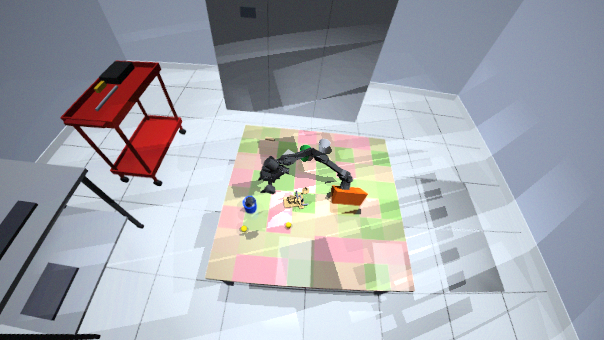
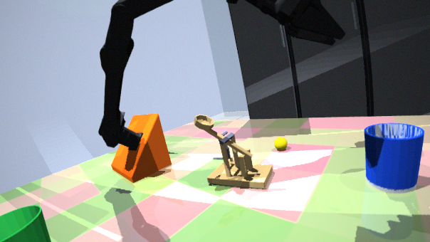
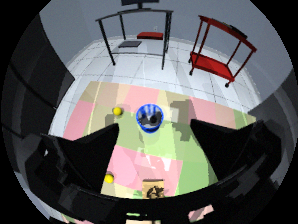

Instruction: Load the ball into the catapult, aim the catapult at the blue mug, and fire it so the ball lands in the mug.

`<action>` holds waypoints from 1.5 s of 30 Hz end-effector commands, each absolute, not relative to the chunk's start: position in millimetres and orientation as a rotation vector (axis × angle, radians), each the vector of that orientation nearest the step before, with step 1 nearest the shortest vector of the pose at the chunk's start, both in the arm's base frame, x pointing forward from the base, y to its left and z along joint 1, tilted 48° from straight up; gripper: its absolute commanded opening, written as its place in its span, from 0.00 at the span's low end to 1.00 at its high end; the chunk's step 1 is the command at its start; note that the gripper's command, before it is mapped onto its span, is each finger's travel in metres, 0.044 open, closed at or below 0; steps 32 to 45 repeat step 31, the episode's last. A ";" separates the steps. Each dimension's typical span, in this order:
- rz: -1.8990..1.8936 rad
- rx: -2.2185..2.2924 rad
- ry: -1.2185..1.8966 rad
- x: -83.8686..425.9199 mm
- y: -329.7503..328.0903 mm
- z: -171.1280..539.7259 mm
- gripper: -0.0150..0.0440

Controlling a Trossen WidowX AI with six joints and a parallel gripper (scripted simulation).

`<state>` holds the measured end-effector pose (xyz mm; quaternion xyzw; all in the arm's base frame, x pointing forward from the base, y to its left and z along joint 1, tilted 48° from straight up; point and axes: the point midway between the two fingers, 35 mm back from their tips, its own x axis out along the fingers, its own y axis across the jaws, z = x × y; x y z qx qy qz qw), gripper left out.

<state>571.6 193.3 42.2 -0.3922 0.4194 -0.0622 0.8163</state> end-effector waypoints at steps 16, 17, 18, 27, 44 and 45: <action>-0.140 -0.824 0.914 564.4 196.0 41.3 1.00; -0.140 -0.824 0.914 564.4 196.0 41.3 1.00; -0.140 -0.824 0.914 564.4 196.0 41.3 1.00; -0.140 -0.824 0.914 564.4 196.0 41.3 1.00; -0.140 -0.824 0.914 564.4 196.0 41.3 1.00; -0.140 -0.824 0.914 564.4 196.0 41.3 1.00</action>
